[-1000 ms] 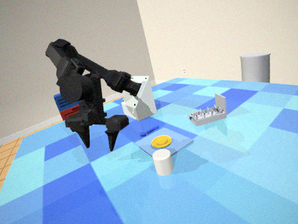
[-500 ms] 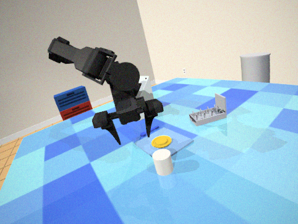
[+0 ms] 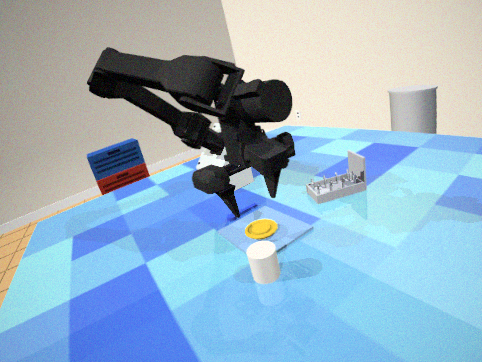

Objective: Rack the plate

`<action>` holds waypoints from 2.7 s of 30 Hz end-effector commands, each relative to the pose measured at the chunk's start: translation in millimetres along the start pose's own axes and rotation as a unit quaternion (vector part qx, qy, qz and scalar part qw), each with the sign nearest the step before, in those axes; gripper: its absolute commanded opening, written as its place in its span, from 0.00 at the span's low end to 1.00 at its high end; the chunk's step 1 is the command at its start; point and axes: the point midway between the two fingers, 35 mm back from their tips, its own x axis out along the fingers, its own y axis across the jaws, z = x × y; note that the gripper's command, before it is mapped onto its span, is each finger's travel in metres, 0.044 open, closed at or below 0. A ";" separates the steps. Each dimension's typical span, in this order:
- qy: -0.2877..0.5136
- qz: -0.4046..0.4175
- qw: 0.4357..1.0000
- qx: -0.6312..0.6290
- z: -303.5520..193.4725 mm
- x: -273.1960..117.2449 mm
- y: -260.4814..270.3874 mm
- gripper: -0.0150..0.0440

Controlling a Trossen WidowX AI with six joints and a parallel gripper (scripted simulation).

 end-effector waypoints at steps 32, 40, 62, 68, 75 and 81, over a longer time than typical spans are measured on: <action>0.000 0.001 1.000 -0.004 1.1 51.5 -0.2 0.93; 0.001 0.000 1.000 -0.005 0.2 58.4 -0.7 0.84; 0.000 0.004 1.000 -0.005 4.2 45.9 0.9 0.50; -0.001 0.010 1.000 -0.005 11.1 14.0 4.0 0.25; -0.002 0.014 1.000 -0.004 16.0 -21.7 7.2 0.25; -0.001 0.014 1.000 -0.004 17.8 -50.3 8.3 0.25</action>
